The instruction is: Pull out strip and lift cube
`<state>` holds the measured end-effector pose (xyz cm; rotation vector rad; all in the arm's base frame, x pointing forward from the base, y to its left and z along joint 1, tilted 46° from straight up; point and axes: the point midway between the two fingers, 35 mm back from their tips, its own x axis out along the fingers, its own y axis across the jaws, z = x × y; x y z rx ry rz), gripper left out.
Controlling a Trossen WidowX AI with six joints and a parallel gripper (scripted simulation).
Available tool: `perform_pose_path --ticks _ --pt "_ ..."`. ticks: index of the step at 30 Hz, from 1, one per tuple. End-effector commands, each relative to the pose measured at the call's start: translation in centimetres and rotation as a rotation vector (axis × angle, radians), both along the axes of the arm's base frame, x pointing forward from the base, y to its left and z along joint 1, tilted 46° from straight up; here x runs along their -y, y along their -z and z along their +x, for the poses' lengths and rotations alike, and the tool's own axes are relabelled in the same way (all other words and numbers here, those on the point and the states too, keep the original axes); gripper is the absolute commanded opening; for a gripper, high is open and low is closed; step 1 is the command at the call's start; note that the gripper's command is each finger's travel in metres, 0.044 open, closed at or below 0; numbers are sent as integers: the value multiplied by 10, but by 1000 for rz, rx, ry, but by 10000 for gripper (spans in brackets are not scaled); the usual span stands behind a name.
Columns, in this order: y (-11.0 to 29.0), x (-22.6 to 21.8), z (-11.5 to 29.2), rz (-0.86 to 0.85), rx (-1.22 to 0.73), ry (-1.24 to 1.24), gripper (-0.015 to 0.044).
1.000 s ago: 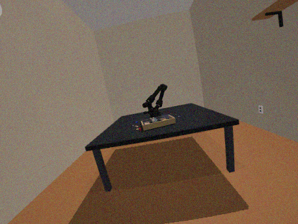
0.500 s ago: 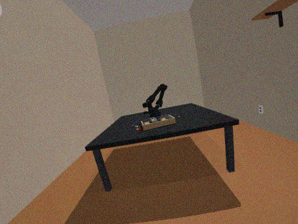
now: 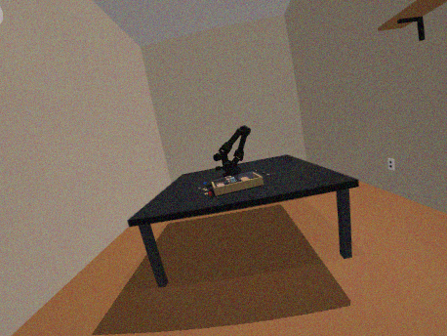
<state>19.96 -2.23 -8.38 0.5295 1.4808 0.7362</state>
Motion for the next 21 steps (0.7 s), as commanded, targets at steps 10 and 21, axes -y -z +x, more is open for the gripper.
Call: perform_pose_path --ticks 10,21 --pt "-23 21 31 -17 -53 57 131" --pt "-29 18 69 -16 -53 58 420"
